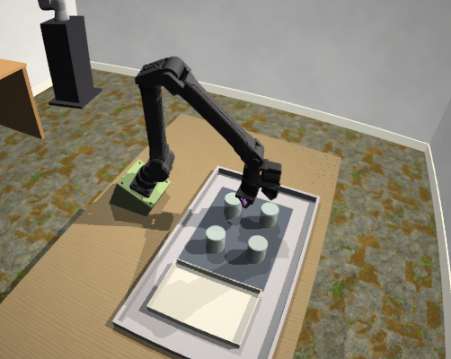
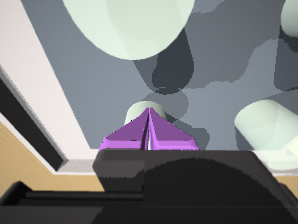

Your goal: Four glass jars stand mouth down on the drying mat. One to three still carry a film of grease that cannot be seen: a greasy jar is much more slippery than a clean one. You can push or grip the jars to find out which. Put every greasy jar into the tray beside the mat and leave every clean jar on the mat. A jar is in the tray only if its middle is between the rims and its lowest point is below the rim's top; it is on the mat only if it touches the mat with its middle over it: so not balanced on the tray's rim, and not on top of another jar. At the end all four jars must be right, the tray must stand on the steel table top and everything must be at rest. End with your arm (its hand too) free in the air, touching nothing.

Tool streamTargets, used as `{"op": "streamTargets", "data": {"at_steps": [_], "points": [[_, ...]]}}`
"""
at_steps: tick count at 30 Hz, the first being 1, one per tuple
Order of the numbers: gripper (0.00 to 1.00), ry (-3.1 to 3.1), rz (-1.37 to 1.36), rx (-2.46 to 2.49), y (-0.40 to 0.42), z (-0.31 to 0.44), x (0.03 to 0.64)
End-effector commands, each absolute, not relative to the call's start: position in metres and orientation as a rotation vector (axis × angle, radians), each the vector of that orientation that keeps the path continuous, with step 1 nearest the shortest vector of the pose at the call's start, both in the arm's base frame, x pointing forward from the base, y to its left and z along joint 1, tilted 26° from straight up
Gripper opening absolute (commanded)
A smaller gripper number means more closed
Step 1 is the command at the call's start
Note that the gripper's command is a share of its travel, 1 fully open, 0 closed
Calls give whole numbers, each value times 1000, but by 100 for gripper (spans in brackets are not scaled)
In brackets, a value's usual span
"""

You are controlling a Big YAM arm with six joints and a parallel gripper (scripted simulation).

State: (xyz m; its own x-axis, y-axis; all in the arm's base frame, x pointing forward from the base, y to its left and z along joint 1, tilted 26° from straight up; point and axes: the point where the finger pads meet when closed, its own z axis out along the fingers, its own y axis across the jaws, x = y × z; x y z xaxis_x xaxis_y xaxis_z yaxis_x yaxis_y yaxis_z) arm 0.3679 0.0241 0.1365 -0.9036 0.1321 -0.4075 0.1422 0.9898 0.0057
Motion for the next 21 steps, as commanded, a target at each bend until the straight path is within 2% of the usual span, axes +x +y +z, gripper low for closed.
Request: {"op": "streamTargets", "data": {"at_steps": [1, 21], "points": [[0, 2684, -27, 207, 25, 144, 369], [0, 2684, -27, 207, 26, 143, 367]]}}
